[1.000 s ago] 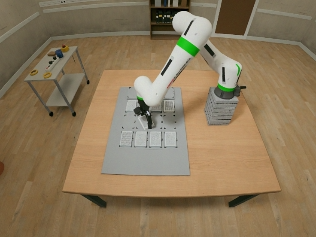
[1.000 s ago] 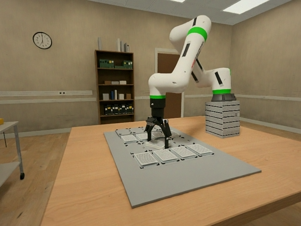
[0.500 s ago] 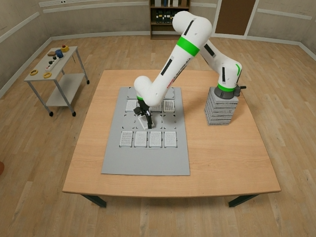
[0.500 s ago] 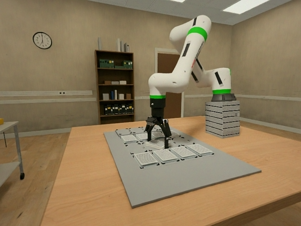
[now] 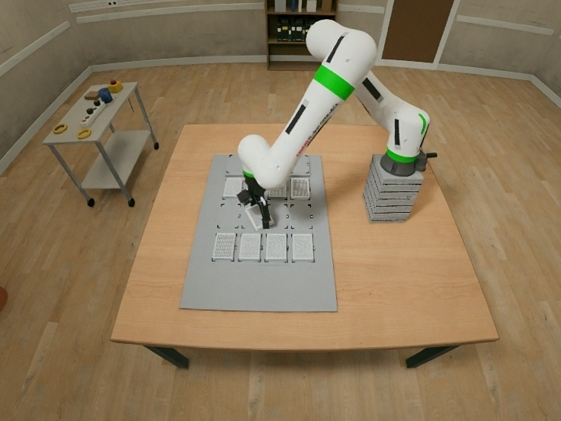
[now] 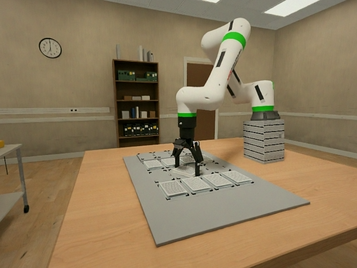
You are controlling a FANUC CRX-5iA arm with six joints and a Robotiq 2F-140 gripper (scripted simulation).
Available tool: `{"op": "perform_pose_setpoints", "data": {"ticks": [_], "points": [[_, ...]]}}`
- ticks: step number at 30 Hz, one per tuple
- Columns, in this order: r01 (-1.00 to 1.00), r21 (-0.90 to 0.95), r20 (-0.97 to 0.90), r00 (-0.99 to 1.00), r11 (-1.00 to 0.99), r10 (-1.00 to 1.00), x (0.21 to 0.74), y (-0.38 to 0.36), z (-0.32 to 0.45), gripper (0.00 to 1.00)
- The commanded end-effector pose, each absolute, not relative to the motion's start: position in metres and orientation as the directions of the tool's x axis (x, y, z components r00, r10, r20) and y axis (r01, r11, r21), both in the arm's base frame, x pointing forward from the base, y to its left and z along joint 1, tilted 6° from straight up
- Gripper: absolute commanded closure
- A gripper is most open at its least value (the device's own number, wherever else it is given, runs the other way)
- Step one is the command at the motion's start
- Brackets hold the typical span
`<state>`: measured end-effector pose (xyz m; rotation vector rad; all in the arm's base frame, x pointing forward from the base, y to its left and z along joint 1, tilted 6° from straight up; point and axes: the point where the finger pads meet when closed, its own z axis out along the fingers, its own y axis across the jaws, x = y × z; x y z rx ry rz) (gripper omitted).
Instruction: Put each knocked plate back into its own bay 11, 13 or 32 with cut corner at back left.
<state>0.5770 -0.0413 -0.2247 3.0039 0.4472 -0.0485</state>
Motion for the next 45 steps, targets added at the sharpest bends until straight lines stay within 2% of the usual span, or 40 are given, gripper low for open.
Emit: {"op": "perform_pose_setpoints", "data": {"ticks": [1,10,11,45], "points": [[0.292,0.099,-0.045,0.956,-0.951,0.289,0.5781,-0.0411,-0.2237,0.14],[0.292,0.099,-0.045,0.956,-0.951,0.289,0.5781,-0.0411,-0.2237,0.14],[0.292,0.099,-0.045,0.956,-0.951,0.289,0.5781,-0.0411,-0.2237,0.90],[0.293,0.099,-0.045,0.956,-0.951,0.289,0.5780,-0.0406,-0.2194,0.90]]}}
